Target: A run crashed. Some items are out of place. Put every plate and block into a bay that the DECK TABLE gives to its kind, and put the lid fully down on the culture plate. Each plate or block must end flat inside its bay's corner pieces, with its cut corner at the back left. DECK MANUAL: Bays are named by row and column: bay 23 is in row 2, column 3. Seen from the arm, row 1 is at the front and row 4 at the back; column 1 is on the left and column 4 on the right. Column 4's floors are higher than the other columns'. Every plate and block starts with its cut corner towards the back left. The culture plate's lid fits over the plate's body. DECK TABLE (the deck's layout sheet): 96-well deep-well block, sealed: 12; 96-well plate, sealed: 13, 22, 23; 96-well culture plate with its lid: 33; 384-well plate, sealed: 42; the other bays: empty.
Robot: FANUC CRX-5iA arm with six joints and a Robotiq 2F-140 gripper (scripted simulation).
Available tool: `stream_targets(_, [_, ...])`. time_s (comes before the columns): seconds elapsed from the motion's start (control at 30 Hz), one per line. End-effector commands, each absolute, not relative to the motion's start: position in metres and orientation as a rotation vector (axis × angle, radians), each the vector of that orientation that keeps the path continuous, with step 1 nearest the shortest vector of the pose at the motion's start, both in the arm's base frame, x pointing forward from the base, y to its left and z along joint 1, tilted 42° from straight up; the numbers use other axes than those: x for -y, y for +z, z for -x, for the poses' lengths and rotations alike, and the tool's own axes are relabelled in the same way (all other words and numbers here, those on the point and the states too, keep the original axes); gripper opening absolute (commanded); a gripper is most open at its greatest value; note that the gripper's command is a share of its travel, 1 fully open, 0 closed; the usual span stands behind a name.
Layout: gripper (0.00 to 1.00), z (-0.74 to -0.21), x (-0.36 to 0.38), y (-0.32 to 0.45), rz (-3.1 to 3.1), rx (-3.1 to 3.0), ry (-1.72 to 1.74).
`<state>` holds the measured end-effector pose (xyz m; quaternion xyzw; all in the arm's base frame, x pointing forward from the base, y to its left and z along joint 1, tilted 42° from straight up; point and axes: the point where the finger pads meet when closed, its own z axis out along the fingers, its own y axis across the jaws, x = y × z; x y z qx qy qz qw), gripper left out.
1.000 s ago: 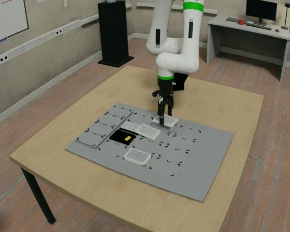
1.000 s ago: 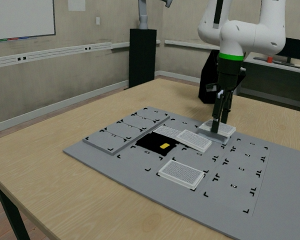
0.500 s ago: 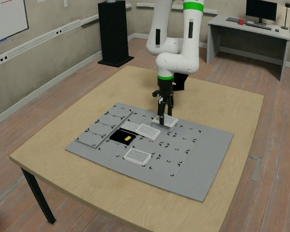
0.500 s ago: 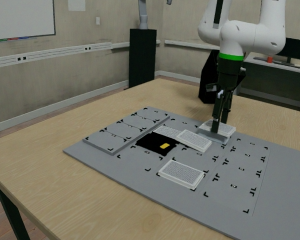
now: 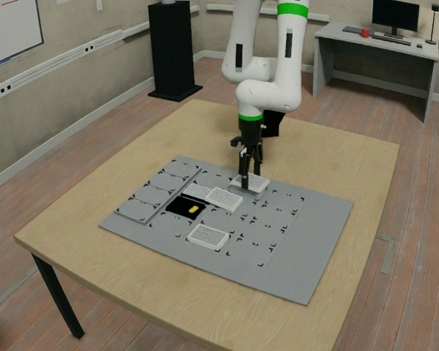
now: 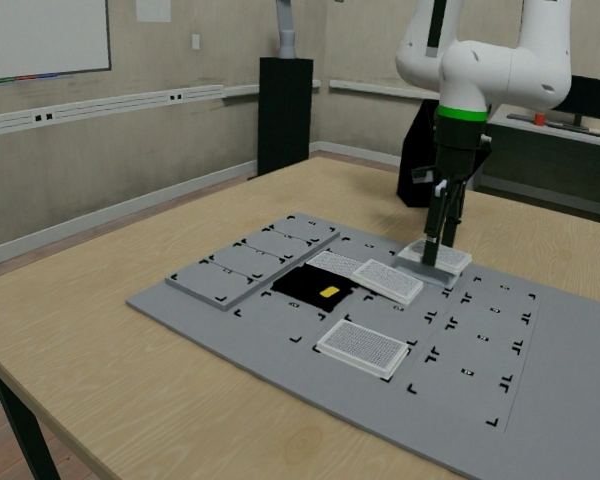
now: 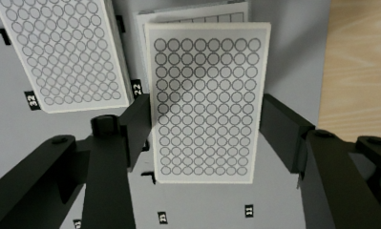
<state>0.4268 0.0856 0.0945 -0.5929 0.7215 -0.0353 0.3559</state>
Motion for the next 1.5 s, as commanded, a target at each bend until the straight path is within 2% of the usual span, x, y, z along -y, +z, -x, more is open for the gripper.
stream_targets(0.0, [0.10,-0.4270,-0.0854,0.0950,1.531,-1.863,-0.092])
stream_targets(1.47, [0.10,-0.4221,-0.0821,0.1017,1.531,-1.863,-0.092])
